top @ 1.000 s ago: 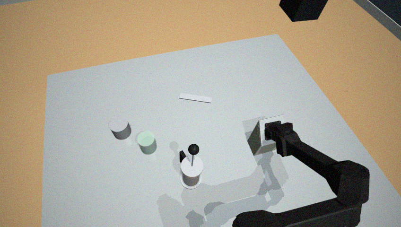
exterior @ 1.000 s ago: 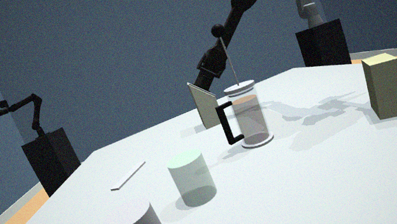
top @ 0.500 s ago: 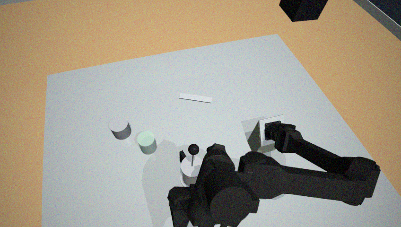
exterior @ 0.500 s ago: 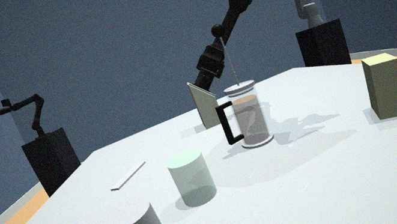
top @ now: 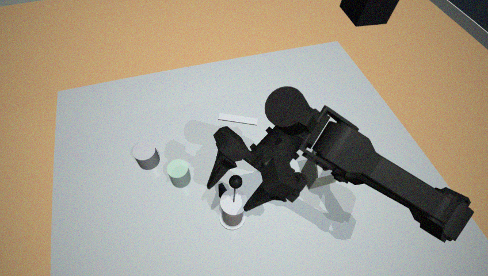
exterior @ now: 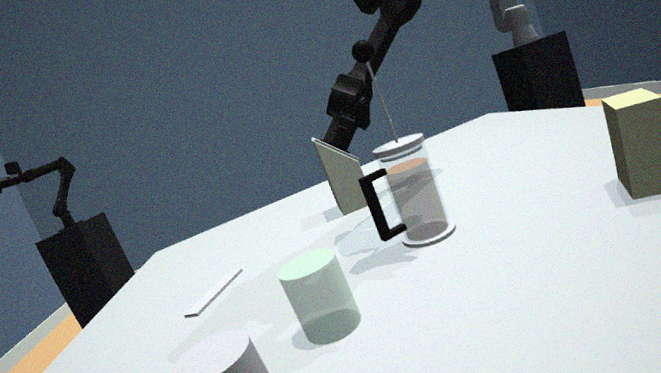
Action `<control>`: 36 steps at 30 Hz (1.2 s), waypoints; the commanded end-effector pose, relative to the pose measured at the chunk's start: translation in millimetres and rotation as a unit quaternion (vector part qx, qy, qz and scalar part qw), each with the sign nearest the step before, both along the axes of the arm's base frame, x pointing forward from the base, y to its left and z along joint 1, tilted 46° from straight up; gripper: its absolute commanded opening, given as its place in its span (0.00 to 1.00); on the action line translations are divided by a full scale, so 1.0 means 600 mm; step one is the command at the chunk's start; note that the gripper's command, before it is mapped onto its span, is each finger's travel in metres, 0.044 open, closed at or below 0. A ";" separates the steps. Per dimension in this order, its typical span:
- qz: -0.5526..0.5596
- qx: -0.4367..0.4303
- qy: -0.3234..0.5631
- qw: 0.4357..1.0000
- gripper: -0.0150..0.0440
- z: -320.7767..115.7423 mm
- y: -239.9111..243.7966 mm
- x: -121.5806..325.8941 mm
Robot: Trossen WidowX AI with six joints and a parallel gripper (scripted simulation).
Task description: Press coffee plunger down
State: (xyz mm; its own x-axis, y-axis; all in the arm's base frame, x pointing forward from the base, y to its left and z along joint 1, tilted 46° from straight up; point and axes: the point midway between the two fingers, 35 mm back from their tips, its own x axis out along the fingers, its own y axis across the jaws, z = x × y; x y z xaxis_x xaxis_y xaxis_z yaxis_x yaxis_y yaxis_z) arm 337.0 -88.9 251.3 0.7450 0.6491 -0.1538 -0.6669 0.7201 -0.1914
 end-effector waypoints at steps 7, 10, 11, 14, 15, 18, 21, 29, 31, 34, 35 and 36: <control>-0.185 0.359 0.310 0.861 1.00 -0.101 -0.063 -0.109; -0.185 0.358 0.311 0.861 1.00 -0.120 -0.045 -0.108; -0.185 0.357 0.311 0.861 1.00 -0.129 -0.035 -0.108; -0.184 0.358 0.310 0.861 1.00 -0.153 -0.008 -0.110; -0.183 0.359 0.309 0.862 1.00 -0.159 -0.001 -0.111; -0.181 0.359 0.308 0.862 1.00 -0.163 0.006 -0.113; -0.181 0.359 0.309 0.862 1.00 -0.164 0.007 -0.111; -0.182 0.356 0.311 0.862 1.00 -0.171 0.015 -0.094; -0.182 0.356 0.311 0.862 1.00 -0.172 0.017 -0.089; -0.182 0.356 0.311 0.862 1.00 -0.174 0.021 -0.082; -0.182 0.356 0.311 0.862 1.00 -0.175 0.022 -0.080; -0.182 0.356 0.310 0.862 1.00 -0.175 0.024 -0.078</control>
